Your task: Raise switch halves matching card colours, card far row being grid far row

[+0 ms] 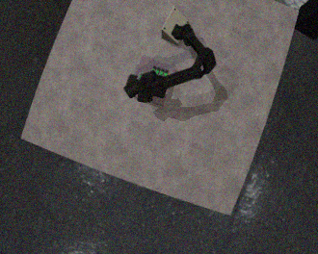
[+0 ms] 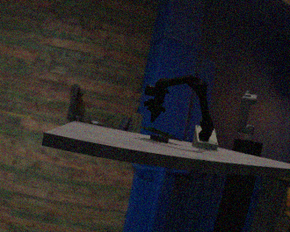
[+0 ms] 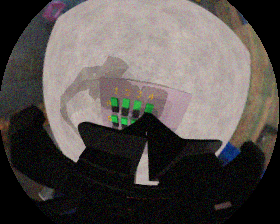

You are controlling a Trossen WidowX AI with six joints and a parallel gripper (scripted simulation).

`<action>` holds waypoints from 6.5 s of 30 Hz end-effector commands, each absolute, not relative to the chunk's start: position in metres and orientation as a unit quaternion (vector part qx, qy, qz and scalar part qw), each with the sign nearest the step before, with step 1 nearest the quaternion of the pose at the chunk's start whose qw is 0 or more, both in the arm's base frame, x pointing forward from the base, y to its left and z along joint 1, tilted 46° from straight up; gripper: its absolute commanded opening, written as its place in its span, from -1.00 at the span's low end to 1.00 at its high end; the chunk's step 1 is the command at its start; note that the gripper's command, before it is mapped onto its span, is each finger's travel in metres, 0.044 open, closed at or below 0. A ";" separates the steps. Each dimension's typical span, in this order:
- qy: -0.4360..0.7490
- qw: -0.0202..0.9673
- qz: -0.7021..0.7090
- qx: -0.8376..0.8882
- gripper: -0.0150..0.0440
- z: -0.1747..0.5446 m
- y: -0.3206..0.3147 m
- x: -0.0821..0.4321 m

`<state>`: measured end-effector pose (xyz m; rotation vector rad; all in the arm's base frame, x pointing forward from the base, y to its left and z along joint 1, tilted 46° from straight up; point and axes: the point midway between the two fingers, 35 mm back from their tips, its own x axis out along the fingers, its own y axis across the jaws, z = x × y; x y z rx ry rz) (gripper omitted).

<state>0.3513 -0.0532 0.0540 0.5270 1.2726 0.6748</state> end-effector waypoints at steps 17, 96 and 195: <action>0.579 0.717 0.302 0.245 -0.49 0.037 -0.041 0.353; 0.579 0.717 0.302 0.245 -0.49 0.027 -0.030 0.356; 0.562 0.730 0.295 0.254 -0.49 0.038 0.000 0.250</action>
